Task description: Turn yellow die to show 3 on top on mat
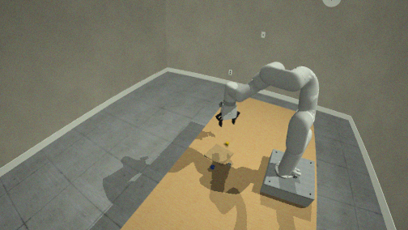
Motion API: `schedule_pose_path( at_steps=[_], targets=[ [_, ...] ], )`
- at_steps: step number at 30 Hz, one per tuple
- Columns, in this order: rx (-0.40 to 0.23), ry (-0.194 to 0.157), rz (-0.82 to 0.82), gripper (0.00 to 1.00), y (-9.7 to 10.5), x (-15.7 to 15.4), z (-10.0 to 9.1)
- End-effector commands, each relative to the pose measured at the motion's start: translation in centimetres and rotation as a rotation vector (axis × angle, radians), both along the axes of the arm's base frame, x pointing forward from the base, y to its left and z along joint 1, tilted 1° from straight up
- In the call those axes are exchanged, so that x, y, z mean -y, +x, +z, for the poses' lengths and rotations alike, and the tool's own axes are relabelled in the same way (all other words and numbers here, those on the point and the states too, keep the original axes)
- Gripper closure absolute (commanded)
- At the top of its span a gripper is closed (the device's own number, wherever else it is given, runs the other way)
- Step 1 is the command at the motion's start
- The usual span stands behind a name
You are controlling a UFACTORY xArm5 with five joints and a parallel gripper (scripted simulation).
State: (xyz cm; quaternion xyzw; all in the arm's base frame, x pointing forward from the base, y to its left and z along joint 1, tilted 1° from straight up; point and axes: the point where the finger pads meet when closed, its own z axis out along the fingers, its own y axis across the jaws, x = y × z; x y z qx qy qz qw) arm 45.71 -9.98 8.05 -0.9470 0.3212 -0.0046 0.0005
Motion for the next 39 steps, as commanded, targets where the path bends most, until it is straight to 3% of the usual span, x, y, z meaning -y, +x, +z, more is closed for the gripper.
schedule_pose_path(
  at_steps=[1,12,20,22,29,39],
  targets=[
    [0.001,0.0,0.002,0.0,0.0,-0.1,0.1],
    [0.001,0.0,0.002,0.0,0.0,-0.1,-0.6],
    [0.001,0.0,0.002,0.0,0.1,-0.2,-6.2],
    [0.001,0.0,0.002,0.0,0.1,-0.2,-6.2],
    [0.001,0.0,0.002,0.0,0.1,-0.3,-10.4],
    [0.001,0.0,0.002,0.0,0.1,-0.3,-10.8]
  ],
)
